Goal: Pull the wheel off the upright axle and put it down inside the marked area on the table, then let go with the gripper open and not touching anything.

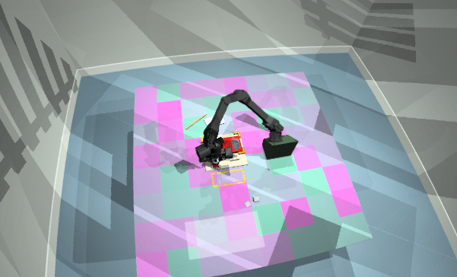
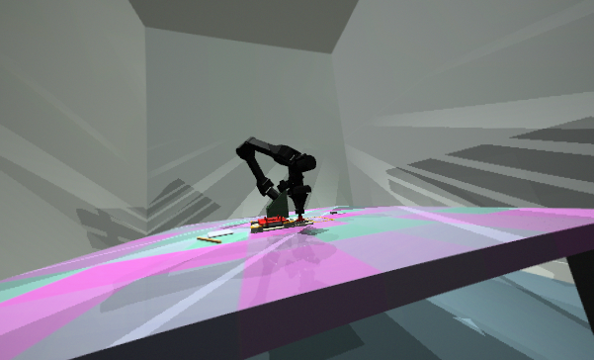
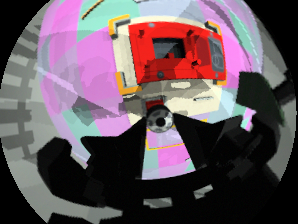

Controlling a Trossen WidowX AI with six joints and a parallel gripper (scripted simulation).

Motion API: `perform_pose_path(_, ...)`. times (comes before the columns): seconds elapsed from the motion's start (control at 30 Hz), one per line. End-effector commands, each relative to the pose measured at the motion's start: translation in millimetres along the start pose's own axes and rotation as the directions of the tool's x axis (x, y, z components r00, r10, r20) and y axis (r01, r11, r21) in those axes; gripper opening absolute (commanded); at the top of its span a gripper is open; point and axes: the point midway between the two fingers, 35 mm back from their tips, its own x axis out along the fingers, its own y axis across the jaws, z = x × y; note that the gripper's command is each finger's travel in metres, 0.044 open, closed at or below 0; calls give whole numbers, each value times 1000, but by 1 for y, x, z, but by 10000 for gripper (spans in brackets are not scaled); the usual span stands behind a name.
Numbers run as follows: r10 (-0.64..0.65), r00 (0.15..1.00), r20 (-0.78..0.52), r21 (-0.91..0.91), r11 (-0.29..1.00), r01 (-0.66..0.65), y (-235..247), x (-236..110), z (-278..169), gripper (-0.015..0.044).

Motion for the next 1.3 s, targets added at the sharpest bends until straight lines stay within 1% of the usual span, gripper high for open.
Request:
perform_pose_path(0.0,8,1000,-4,0,1000,-8,1,-6,0,0)
perform_pose_path(1.27,13,1000,-4,-2,1000,-13,0,-19,0,0)
